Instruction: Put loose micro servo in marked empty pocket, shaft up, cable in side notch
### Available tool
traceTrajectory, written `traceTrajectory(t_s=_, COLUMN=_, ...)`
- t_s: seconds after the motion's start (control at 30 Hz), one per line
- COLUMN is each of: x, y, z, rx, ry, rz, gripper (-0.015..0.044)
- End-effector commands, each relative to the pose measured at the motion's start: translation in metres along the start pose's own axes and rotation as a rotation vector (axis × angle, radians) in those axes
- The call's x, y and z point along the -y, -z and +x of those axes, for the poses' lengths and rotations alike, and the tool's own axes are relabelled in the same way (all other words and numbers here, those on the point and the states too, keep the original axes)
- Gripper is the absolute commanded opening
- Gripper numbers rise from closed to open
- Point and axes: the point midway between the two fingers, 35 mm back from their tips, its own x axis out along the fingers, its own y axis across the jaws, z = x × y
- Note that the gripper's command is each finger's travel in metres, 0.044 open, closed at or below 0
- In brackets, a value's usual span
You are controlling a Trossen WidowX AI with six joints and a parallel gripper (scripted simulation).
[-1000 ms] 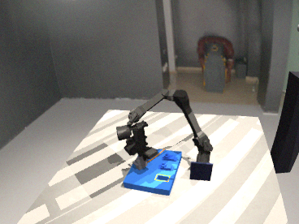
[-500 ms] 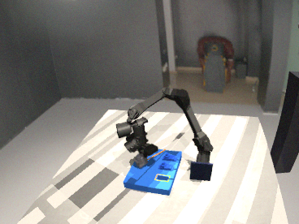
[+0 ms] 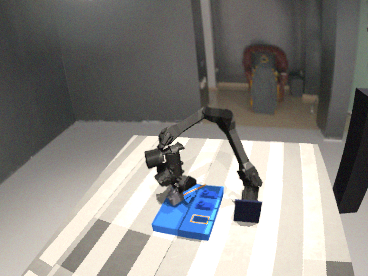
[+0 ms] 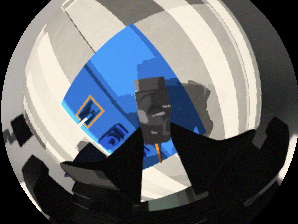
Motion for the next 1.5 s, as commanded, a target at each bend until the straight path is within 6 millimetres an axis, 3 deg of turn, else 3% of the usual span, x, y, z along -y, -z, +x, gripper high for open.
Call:
traceTrajectory(t_s=0.0, x=-0.008, y=0.009, z=-0.002, rx=0.008, ry=0.001, rz=0.006, gripper=0.0)
traceTrajectory(t_s=0.23, x=-0.015, y=0.009, z=-0.002, rx=0.008, ry=0.0, rz=0.006, gripper=0.0)
traceTrajectory(t_s=0.7, x=-0.052, y=-0.054, z=-0.003, rx=0.012, ry=-0.001, rz=0.007, gripper=0.0)
traceTrajectory(t_s=0.93, x=-0.054, y=-0.057, z=-0.003, rx=0.012, ry=-0.001, rz=0.023, gripper=0.0)
traceTrajectory(t_s=1.47, x=-0.054, y=-0.057, z=-0.003, rx=0.012, ry=-0.005, rz=0.538, gripper=0.0)
